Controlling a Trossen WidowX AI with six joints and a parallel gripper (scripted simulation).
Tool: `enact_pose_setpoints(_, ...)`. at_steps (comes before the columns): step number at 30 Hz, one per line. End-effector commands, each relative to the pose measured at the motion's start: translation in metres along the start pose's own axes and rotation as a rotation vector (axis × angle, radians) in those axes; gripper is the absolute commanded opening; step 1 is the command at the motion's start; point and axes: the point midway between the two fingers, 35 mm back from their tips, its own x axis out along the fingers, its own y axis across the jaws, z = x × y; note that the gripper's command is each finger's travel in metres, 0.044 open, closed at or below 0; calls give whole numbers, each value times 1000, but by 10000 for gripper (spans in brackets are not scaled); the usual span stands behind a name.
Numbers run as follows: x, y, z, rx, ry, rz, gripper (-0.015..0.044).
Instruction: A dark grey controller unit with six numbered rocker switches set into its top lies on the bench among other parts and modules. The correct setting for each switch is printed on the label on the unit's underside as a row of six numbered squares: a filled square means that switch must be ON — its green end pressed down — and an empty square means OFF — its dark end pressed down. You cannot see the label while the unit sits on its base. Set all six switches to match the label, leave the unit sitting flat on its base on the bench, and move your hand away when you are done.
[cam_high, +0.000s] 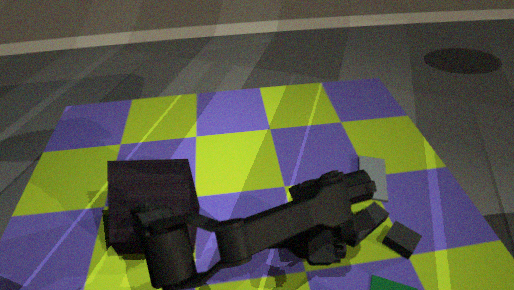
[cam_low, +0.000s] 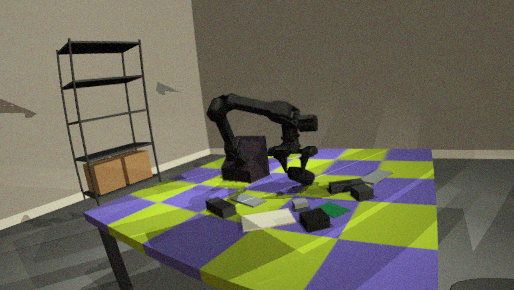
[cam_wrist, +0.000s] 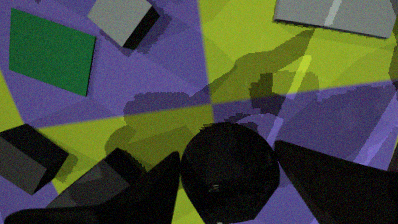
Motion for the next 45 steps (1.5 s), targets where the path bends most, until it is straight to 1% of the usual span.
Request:
enact_pose_setpoints(1, 4, -2, 1, -9, 0, -4, 336)
enact_pose_setpoints(45, 33, -2, 16, -9, -3, -4, 335)
